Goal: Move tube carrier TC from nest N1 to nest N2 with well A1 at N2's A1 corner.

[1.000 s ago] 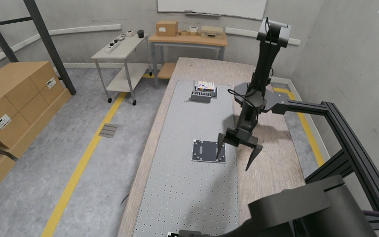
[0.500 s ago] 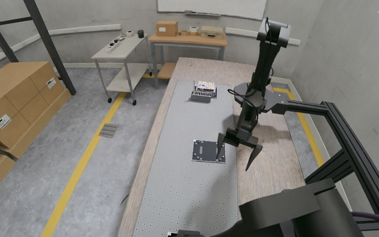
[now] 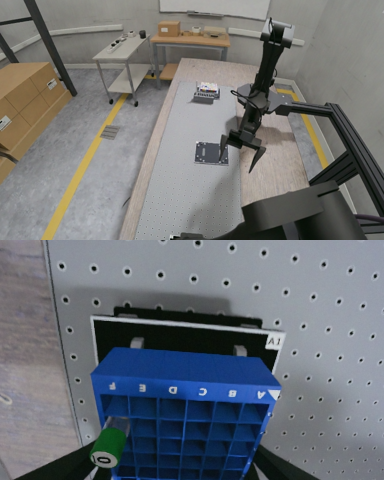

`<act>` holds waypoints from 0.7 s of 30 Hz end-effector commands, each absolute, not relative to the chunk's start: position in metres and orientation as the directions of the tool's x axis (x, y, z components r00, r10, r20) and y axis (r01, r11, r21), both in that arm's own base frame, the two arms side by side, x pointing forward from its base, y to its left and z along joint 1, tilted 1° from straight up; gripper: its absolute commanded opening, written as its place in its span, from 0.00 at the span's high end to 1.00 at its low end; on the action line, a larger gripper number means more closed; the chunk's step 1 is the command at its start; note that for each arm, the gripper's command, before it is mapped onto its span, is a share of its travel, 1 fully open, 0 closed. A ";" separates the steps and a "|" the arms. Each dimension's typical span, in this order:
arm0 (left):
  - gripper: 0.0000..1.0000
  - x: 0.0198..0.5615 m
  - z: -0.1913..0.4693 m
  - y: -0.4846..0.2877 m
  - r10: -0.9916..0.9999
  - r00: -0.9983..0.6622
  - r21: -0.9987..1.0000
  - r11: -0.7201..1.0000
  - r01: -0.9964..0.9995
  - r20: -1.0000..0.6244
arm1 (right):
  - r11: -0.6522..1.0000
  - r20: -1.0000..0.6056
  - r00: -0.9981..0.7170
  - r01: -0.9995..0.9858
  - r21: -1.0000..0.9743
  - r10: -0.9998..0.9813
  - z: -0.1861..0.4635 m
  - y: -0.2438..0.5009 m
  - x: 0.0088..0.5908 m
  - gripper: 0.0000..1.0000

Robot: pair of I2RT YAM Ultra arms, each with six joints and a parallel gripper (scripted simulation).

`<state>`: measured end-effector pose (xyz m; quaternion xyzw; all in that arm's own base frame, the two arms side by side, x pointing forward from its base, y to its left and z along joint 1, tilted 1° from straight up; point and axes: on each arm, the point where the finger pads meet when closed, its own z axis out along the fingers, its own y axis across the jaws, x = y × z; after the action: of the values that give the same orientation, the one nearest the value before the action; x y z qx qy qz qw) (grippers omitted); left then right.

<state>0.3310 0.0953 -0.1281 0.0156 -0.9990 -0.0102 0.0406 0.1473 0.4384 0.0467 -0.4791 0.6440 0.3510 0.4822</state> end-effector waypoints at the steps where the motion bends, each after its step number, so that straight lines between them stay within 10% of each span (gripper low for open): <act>1: 0.16 0.324 -0.123 0.094 -0.018 -0.988 0.033 0.999 -0.013 0.151 | 0.293 -0.970 -0.062 -0.956 -0.009 -0.234 0.063 0.445 0.147 0.00; 21: 0.16 0.336 -0.119 0.096 -0.018 -0.993 0.041 0.999 -0.013 0.116 | 0.293 -0.970 -0.062 -0.956 -0.009 -0.234 0.063 0.445 0.147 0.00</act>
<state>0.3279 0.0951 -0.1273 0.0111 -0.9978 -0.0132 0.0639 0.1473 0.4384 0.0467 -0.4791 0.6440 0.3510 0.4822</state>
